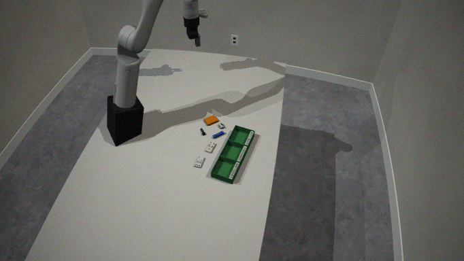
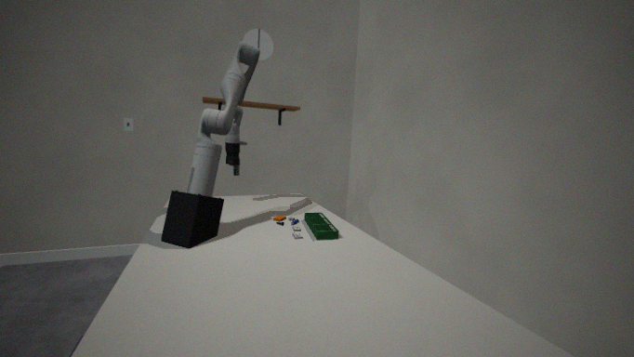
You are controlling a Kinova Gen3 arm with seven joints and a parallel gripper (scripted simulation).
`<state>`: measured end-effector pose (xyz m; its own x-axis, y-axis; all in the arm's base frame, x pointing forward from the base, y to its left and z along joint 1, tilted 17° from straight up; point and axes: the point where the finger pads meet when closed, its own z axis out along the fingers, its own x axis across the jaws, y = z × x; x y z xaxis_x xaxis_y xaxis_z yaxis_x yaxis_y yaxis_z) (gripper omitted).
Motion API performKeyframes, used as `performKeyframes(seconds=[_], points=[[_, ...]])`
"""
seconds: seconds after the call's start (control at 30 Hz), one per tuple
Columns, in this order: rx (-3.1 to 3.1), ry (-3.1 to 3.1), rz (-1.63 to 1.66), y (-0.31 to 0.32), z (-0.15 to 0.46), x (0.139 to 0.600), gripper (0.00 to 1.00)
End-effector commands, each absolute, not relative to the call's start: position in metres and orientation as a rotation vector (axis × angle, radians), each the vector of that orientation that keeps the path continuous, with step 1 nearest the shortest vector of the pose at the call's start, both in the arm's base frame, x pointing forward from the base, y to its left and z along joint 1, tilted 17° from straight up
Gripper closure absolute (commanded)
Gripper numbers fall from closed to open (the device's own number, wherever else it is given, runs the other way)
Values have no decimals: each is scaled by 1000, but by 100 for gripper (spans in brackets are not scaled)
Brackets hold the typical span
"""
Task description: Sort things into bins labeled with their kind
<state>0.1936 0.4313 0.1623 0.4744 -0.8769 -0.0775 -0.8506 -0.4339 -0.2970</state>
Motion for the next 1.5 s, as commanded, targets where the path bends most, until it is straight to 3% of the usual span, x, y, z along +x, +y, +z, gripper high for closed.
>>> performKeyframes(seconds=[0.0, 0.8, 1.47], points=[[-2381, 1556, -124, 420, 163, 210, 69], [-1651, 2428, -17, 302, 147, 300, 69], [-885, 2860, 74, 208, 138, 335, 69]])
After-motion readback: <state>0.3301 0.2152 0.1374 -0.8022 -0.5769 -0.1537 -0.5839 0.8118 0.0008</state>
